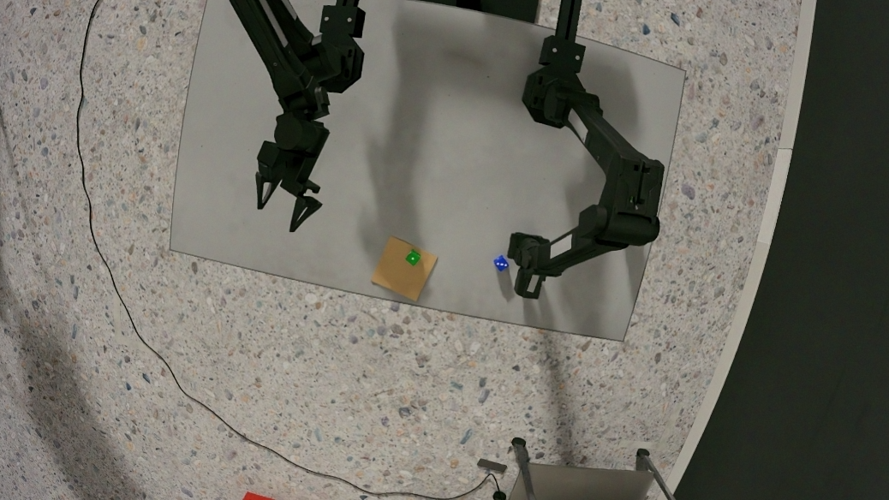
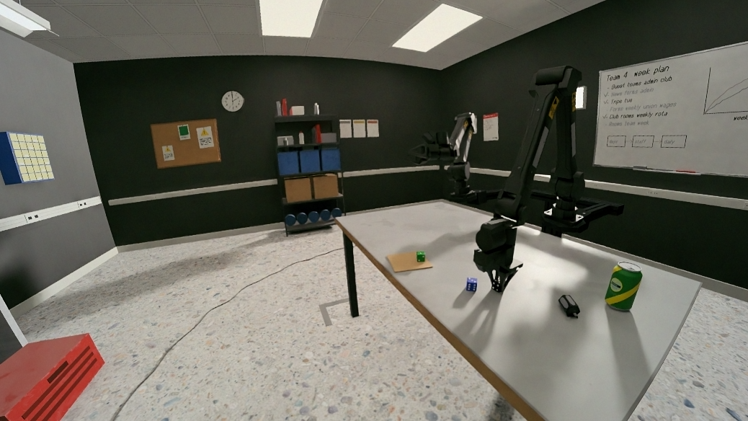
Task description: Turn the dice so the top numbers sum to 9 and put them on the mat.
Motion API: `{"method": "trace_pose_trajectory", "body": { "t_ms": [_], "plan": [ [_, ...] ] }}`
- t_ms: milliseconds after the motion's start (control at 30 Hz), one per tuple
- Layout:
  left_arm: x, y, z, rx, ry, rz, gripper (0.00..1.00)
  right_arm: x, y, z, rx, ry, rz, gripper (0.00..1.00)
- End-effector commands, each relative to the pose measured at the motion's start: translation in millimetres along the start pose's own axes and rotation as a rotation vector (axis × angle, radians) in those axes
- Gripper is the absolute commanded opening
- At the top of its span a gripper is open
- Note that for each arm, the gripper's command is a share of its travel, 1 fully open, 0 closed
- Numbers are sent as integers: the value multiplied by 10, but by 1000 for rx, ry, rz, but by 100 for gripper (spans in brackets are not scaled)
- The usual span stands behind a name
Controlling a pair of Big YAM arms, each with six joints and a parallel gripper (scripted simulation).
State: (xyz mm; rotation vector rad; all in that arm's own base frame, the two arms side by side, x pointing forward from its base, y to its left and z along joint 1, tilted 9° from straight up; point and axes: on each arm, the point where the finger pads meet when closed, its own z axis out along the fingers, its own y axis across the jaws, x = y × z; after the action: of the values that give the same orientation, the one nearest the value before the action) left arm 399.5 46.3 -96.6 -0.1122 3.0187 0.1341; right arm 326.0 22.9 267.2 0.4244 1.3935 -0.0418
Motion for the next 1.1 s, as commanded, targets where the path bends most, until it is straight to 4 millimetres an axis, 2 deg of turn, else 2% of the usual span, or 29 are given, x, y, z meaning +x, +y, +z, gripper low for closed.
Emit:
{"method": "trace_pose_trajectory", "body": {
  "t_ms": [0,367,533,600,733,800,833,933,1067],
  "plan": [
    [-134,73,-51,-1,-29,-9,26,-30,15,10,-1,-5,5,100],
    [-135,74,-56,-1,-29,-9,26,-30,15,10,-1,-5,5,100],
    [-73,75,-187,-1,-19,-16,26,-30,15,10,-1,-5,5,100],
    [-37,46,-278,0,-14,-17,26,-30,15,10,-1,-5,5,100],
    [-189,-17,-621,2,-42,-5,26,-30,15,10,-1,-5,5,100],
    [-189,-17,-621,2,-42,-5,26,-30,15,10,-1,-5,5,100],
    [-253,-15,-728,2,-54,-6,26,-30,15,10,-1,-5,5,100],
    [-195,-15,-932,1,-45,-6,26,-30,15,10,-1,-5,5,100],
    [-240,-12,-1152,1,-55,-7,26,-30,15,10,-1,-5,5,100]
  ]
}}
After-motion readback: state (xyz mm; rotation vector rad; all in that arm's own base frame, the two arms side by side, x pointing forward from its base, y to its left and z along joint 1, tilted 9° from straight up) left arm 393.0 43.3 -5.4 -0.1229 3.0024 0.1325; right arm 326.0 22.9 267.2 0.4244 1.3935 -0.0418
